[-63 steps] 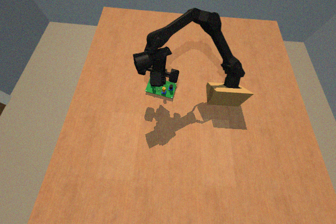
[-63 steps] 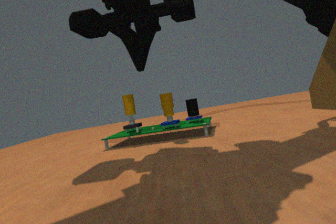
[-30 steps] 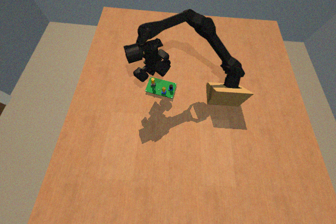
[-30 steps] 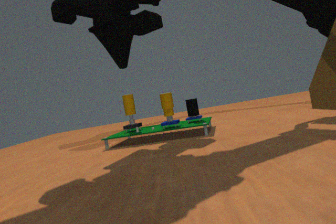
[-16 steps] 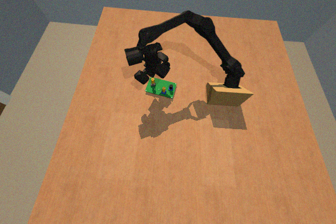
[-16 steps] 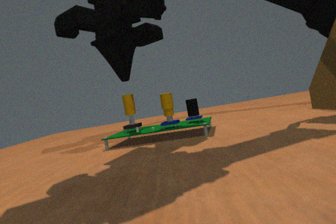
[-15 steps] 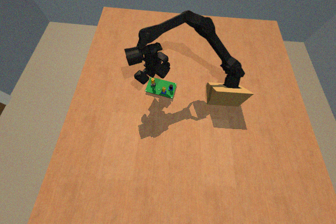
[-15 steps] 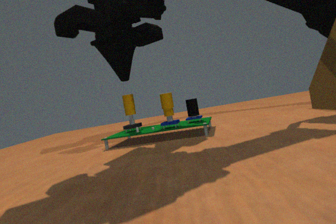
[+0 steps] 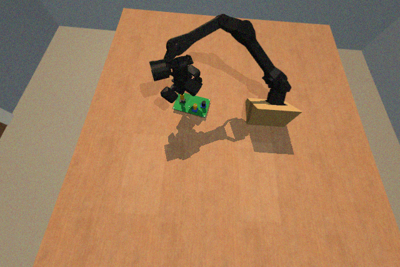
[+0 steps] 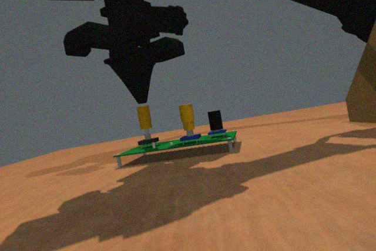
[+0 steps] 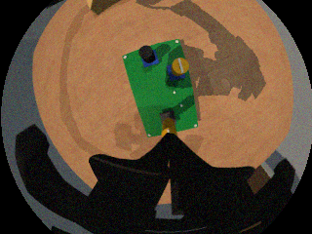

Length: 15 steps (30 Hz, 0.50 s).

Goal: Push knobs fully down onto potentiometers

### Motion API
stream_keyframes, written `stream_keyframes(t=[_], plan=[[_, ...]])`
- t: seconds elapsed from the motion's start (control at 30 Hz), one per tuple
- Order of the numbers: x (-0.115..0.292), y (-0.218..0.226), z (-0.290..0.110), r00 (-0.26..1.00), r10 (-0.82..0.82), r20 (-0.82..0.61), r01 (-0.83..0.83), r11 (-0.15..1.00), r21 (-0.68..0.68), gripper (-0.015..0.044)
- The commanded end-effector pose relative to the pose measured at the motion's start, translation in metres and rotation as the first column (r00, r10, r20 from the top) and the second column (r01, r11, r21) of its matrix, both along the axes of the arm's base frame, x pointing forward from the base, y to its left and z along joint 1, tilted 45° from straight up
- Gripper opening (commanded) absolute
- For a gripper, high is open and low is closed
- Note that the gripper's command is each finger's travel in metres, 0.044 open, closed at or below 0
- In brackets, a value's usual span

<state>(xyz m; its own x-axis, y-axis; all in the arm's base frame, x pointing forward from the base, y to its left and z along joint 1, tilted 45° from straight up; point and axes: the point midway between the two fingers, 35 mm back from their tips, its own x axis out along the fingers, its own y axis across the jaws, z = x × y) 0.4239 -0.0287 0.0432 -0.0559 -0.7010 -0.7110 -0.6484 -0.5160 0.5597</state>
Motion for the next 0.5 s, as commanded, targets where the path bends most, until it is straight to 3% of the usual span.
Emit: stream_keyframes(t=[0.0, 0.47], plan=[[0.0005, 0.0002, 0.0005, 1.0, 0.006, -0.001, -0.006, 1.0, -0.004, 0.0], [0.0003, -0.0023, -0.002, 1.0, 0.006, -0.001, -0.006, 1.0, -0.004, 0.0]])
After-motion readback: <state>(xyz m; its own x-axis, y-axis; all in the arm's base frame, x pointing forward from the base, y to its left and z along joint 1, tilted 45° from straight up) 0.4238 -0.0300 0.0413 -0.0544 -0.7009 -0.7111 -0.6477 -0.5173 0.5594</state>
